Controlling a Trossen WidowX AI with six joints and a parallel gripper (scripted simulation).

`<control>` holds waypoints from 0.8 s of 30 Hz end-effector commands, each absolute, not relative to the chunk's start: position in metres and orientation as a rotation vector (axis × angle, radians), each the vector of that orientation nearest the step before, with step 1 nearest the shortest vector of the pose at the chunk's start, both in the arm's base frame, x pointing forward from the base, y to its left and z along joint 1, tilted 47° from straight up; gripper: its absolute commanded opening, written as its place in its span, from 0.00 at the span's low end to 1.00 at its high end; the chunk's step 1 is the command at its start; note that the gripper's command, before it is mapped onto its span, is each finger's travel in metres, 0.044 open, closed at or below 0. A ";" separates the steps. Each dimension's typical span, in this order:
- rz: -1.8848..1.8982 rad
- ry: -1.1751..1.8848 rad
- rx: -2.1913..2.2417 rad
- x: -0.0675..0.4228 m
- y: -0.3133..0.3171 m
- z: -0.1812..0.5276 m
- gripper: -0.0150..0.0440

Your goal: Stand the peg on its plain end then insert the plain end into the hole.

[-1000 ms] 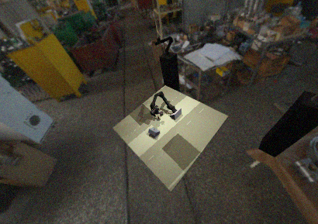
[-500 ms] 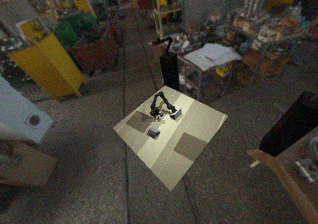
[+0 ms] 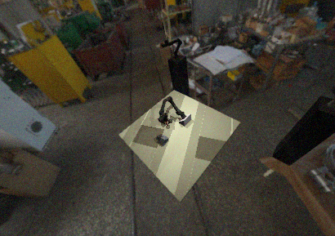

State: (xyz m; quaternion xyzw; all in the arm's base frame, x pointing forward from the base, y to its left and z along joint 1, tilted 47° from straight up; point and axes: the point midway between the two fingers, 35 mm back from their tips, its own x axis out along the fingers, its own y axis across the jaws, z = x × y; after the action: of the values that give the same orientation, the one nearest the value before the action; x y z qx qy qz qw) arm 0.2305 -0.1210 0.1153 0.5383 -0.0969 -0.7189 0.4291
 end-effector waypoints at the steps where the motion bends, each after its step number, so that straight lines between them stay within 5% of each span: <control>1: -1.795 -0.245 1.345 0.230 -0.121 0.116 0.60; 7: -1.795 -0.245 1.345 0.230 -0.121 0.116 0.33; 24: -1.797 -0.236 1.347 0.234 -0.100 0.133 0.25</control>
State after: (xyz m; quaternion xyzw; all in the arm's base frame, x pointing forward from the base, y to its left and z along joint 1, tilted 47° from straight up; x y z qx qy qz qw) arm 0.2301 -0.1082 0.1247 0.5343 -0.0937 -0.7223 0.4290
